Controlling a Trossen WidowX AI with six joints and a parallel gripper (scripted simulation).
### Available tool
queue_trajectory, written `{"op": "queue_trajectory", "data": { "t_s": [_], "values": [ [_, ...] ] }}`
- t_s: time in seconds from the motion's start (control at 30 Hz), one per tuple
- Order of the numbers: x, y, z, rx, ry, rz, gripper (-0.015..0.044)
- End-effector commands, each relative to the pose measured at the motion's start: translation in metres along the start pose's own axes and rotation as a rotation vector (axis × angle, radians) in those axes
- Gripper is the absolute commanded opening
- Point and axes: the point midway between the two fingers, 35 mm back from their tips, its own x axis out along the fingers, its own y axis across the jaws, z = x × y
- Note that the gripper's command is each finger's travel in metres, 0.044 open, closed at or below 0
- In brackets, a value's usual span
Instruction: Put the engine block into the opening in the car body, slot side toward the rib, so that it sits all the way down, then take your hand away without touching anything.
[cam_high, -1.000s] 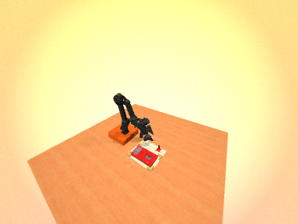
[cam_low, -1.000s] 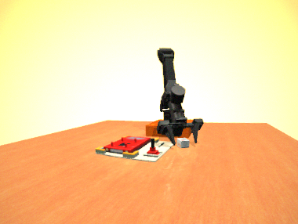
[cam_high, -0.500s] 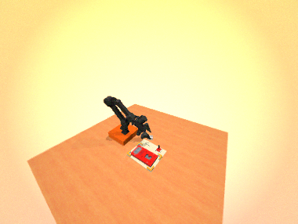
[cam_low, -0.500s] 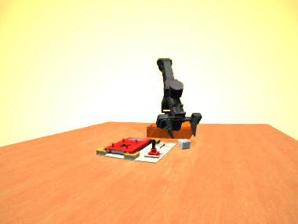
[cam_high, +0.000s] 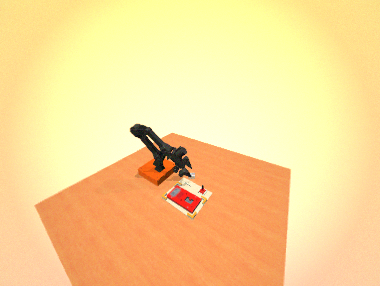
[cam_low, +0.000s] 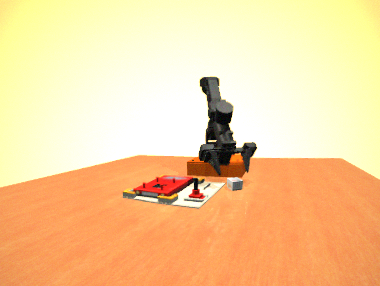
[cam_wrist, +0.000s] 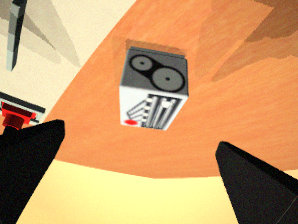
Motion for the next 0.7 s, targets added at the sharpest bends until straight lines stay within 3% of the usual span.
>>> {"op": "queue_trajectory", "data": {
  "t_s": [0.0, 0.2, 0.67],
  "values": [
    [0.0, 0.0, 0.0, 0.0, 0.0, 0.0, 0.044],
    [0.001, 0.0, -0.001, 0.001, -0.021, -0.001, 0.044],
    [0.003, 0.0, -0.022, 0.011, -0.479, -0.009, 0.044]
  ]
}}
